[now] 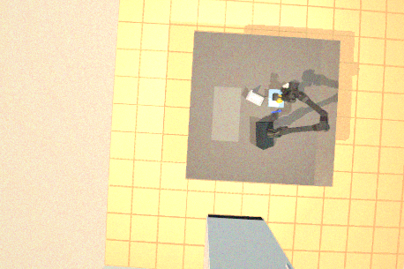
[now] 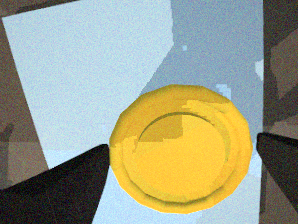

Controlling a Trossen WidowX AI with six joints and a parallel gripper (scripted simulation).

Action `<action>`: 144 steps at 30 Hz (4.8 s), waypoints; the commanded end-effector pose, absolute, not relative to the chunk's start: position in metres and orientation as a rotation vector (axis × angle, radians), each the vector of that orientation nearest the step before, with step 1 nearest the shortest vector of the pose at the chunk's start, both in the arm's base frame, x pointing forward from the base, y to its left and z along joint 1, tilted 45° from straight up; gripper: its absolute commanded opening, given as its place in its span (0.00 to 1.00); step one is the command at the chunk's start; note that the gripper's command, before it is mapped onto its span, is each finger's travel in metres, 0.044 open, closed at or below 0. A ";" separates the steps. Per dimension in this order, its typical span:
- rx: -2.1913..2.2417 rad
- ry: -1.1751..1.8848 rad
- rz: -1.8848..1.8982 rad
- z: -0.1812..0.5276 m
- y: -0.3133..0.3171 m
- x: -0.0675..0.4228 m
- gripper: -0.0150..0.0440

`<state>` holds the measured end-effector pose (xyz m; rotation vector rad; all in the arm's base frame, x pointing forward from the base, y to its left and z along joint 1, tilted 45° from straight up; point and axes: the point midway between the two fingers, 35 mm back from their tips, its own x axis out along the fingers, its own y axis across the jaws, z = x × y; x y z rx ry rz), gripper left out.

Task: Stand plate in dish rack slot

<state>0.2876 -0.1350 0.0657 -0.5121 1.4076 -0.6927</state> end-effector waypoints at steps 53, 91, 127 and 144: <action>-0.503 1.421 -0.672 0.160 -0.027 0.302 0.25; -1.265 1.698 0.092 0.150 0.020 0.289 0.25; -2.106 1.618 1.306 0.115 0.054 0.267 0.25; -2.378 1.379 1.908 0.101 0.066 0.255 0.25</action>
